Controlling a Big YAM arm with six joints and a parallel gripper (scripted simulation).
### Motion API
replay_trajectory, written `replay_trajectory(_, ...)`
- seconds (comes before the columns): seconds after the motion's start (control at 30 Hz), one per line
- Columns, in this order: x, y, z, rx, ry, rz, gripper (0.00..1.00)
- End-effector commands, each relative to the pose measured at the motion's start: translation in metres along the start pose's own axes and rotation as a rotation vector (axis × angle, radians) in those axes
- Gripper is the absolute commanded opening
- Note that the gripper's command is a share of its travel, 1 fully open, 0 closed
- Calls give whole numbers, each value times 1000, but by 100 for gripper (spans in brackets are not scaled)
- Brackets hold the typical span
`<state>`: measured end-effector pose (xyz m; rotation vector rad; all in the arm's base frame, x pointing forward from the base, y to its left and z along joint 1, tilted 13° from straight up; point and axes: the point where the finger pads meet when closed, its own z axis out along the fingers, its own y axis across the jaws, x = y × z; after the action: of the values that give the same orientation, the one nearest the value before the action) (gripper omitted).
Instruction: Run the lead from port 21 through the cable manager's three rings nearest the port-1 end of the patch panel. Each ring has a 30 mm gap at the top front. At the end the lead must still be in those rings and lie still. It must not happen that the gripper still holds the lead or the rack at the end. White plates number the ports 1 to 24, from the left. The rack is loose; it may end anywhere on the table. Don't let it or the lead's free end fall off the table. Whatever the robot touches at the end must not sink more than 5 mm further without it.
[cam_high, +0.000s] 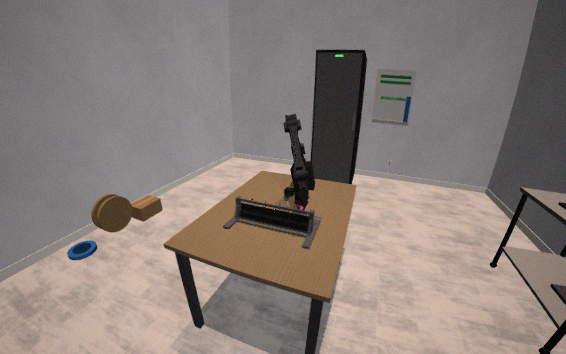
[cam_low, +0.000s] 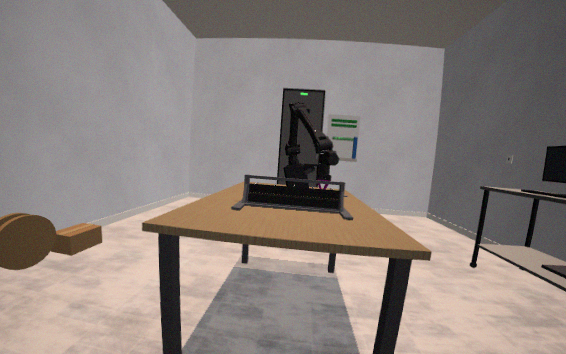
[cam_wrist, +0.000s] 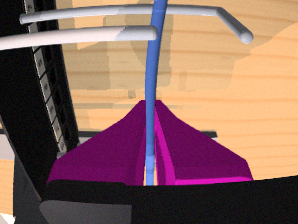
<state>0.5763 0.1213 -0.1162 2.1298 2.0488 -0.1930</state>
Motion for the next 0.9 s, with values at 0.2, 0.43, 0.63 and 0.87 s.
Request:
replay_trajectory(0.2,-5,33,-10,-25,4,8,0)
replay_trajectory(0.43,-5,42,-10,-25,4,9,0)
replay_trajectory(0.63,-2,46,-14,-31,6,6,0)
replay_trajectory(0.87,-2,47,-17,-36,7,8,0)
